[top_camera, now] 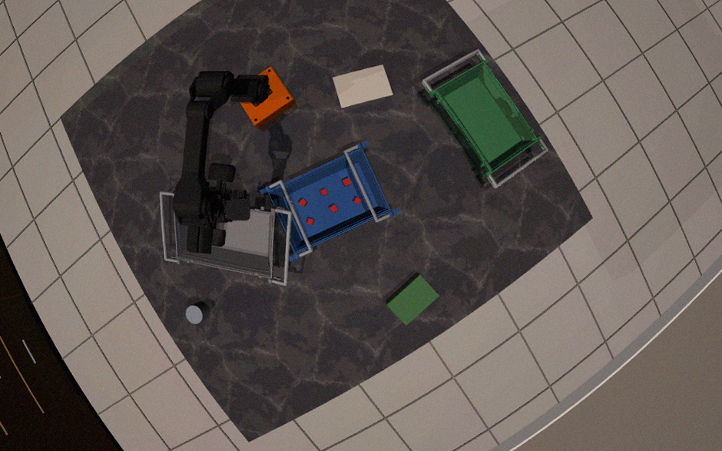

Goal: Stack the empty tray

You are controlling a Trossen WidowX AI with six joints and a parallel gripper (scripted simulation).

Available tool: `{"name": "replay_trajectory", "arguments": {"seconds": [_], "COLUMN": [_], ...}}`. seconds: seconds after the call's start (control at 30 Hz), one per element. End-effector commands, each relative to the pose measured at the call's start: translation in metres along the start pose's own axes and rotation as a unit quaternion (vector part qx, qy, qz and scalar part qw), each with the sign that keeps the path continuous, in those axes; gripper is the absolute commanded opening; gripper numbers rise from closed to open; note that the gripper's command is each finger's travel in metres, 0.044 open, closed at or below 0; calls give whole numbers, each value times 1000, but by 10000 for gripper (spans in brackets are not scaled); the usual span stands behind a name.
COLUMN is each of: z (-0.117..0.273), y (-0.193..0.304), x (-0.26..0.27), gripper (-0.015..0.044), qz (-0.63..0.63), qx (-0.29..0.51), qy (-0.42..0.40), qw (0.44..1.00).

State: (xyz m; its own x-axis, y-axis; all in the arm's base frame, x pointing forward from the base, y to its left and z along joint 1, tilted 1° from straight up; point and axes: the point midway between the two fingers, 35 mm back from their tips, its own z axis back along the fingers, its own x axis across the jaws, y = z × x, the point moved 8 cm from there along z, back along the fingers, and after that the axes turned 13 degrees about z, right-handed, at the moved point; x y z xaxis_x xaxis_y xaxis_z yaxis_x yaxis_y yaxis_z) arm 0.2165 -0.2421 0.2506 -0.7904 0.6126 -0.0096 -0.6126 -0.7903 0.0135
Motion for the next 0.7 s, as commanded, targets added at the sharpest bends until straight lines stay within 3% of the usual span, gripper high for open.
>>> {"name": "replay_trajectory", "arguments": {"seconds": [0.0, 0.67], "z": [2, 2], "y": [-14, -92], "x": [-4, -5], "gripper": [0, 0], "qz": [15, 112], "qx": [-1, -4], "qy": [8, 8], "qw": [1000, 994]}}
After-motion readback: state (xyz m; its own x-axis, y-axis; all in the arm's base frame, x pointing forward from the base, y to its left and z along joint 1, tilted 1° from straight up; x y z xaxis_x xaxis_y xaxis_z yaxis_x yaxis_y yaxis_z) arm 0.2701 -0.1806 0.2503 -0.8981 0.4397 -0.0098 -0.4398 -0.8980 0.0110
